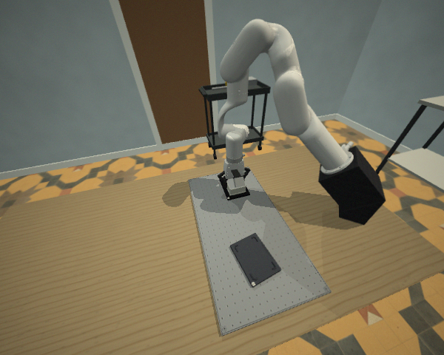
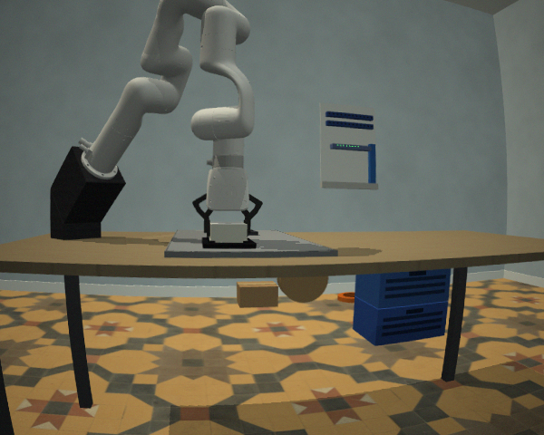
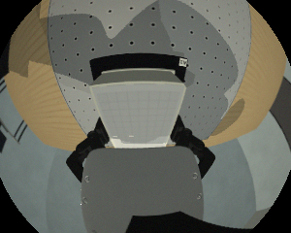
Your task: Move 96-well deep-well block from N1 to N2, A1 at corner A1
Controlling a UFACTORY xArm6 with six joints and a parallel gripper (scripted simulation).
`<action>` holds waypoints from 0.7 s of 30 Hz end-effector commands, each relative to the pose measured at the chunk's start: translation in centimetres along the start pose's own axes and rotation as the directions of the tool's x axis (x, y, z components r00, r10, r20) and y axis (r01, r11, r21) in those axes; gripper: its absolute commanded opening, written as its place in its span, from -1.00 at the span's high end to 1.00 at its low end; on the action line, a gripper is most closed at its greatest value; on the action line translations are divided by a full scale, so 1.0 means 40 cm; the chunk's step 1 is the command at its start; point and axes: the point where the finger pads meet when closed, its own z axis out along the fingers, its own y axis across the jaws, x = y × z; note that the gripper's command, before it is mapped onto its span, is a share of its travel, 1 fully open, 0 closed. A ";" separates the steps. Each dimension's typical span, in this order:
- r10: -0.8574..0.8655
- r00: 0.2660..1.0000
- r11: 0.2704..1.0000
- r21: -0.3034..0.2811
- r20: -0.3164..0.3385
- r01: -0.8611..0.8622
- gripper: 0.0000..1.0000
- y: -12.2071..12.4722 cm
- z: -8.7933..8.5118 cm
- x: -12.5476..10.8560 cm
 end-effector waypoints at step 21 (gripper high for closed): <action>0.000 1.000 1.000 -0.002 0.001 0.000 -1.00 0.002 -0.021 -0.001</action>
